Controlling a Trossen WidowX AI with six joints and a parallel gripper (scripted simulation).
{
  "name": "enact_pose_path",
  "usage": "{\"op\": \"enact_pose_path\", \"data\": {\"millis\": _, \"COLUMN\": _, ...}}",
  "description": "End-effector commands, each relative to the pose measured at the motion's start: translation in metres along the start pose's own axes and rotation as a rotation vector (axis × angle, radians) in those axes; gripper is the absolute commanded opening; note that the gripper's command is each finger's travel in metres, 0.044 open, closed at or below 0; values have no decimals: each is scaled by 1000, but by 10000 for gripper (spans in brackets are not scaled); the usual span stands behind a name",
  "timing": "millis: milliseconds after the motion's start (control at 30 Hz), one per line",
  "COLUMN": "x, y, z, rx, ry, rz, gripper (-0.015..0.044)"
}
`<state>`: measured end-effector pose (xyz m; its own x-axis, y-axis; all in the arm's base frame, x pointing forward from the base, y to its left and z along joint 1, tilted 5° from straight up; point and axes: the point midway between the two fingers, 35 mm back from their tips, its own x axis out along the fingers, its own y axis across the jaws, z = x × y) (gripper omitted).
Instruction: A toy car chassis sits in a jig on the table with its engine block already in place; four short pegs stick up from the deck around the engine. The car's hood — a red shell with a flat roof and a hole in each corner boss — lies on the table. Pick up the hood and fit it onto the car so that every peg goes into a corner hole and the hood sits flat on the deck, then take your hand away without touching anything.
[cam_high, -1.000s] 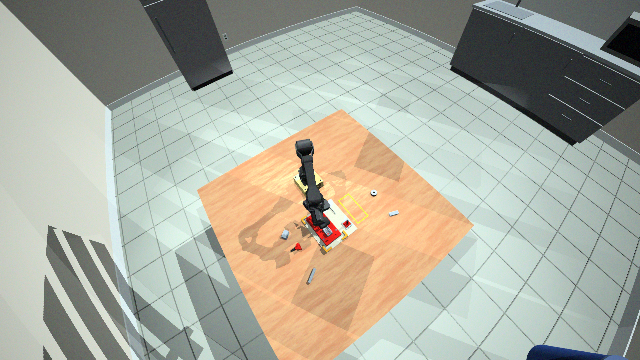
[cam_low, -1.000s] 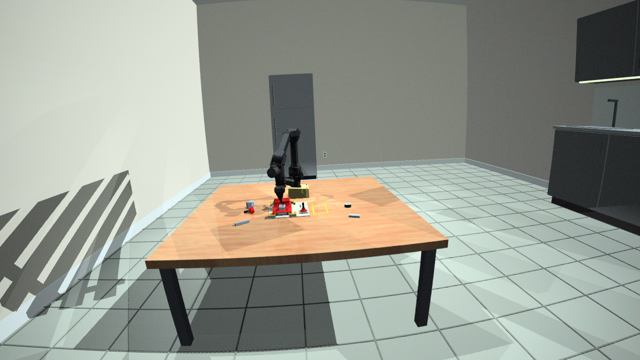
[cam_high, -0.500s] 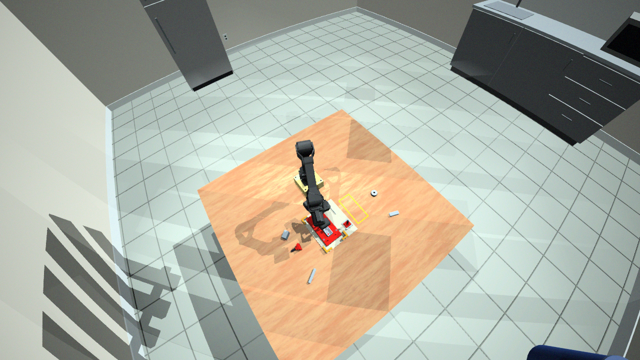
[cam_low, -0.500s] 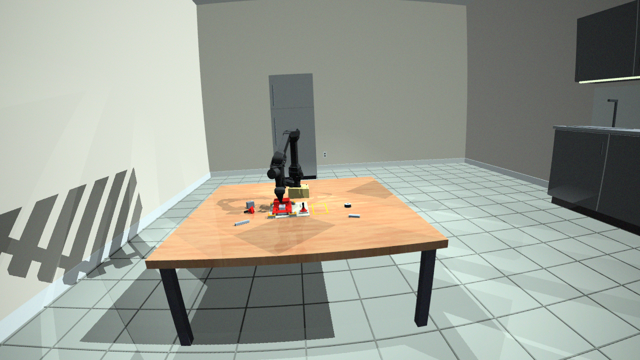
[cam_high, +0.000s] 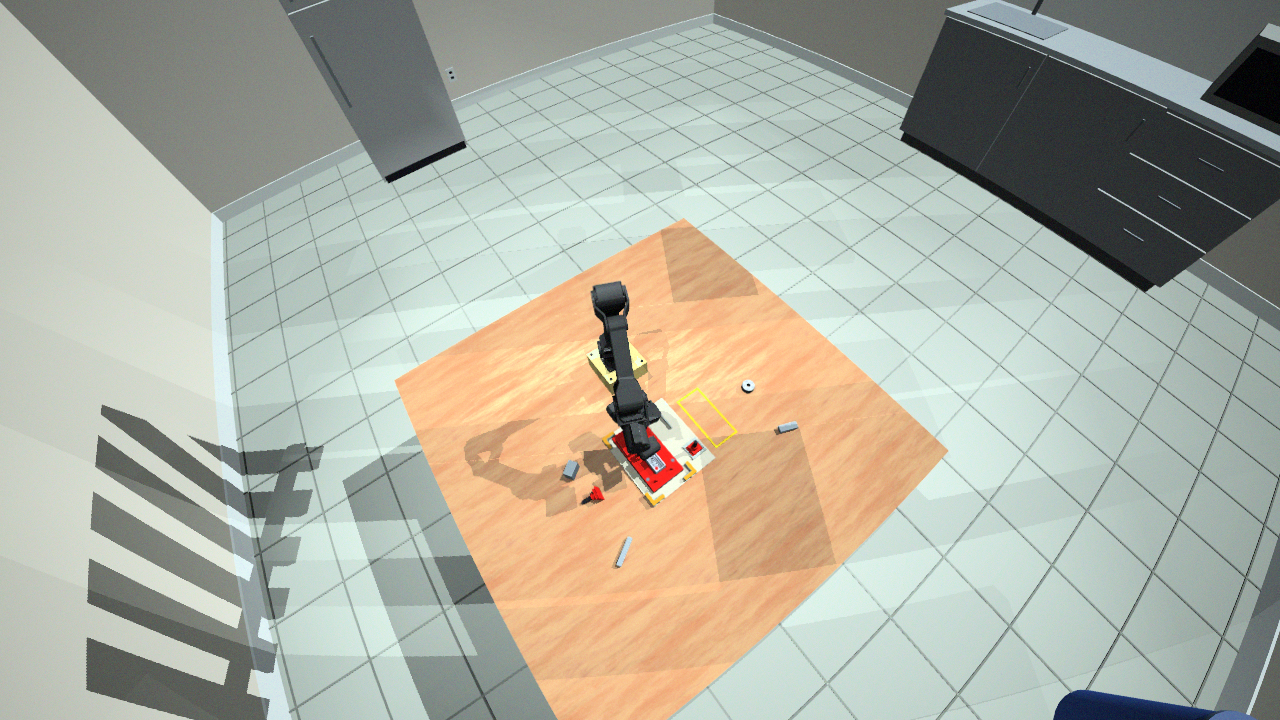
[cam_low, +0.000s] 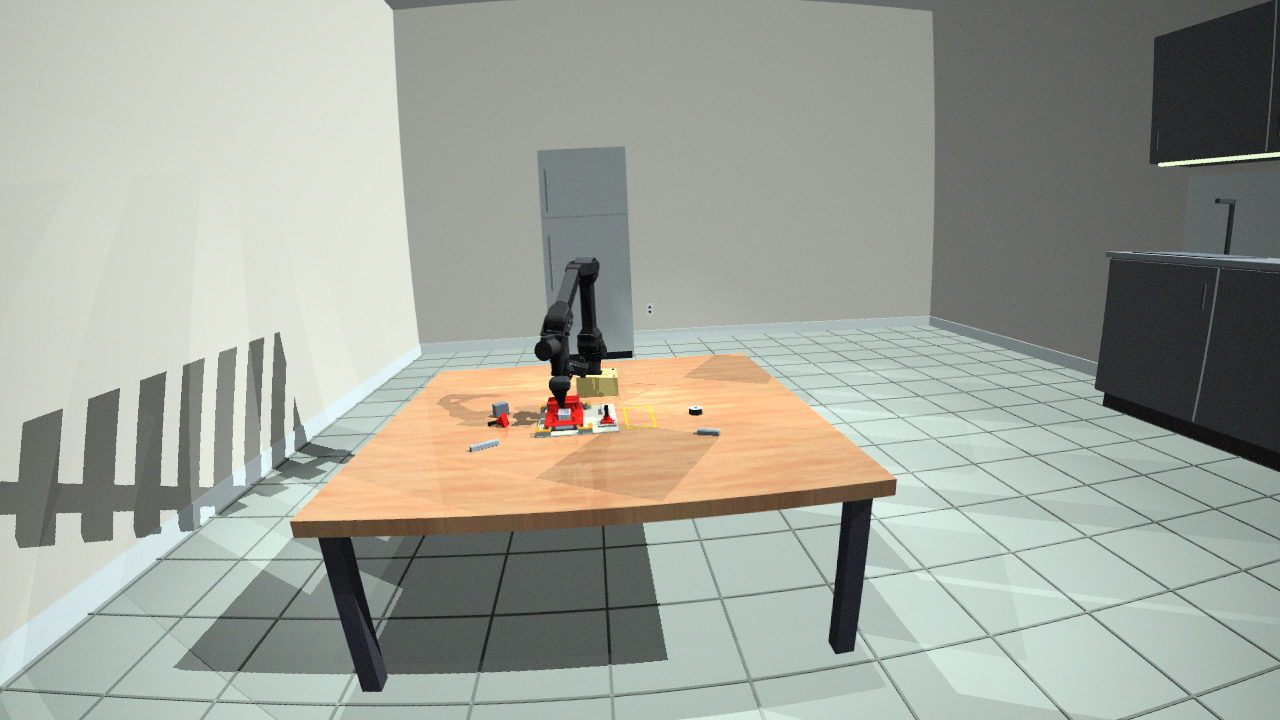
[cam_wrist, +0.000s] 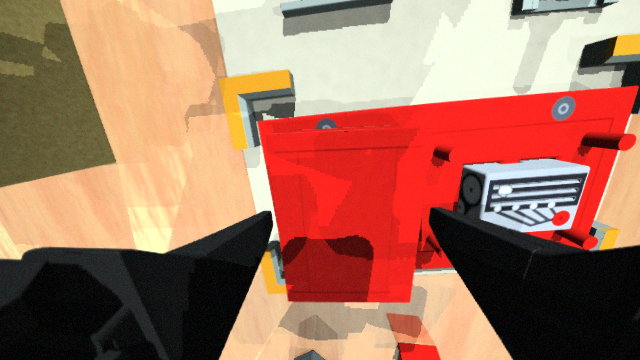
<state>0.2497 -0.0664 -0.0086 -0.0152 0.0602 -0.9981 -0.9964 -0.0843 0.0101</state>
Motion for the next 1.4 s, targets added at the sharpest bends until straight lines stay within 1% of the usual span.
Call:
{"op": "enact_pose_path", "data": {"millis": 0, "x": 4, "y": 2, "z": 0, "rx": 4, "ry": -2, "rz": 11, "gripper": 440}}
{"op": "enact_pose_path", "data": {"millis": 100, "x": 0, "y": 0, "z": 0, "rx": 0, "ry": 0, "rz": 1, "gripper": 361}}
{"op": "enact_pose_path", "data": {"millis": 433, "x": 0, "y": 0, "z": 0, "rx": 0, "ry": 0, "rz": 1, "gripper": 295}}
{"op": "enact_pose_path", "data": {"millis": 800, "x": -10, "y": 1, "z": 0, "rx": 0, "ry": -1, "rz": 3, "gripper": 6}}
{"op": "enact_pose_path", "data": {"millis": 1367, "x": -48, "y": 0, "z": 0, "rx": 0, "ry": -1, "rz": 3, "gripper": 0}}
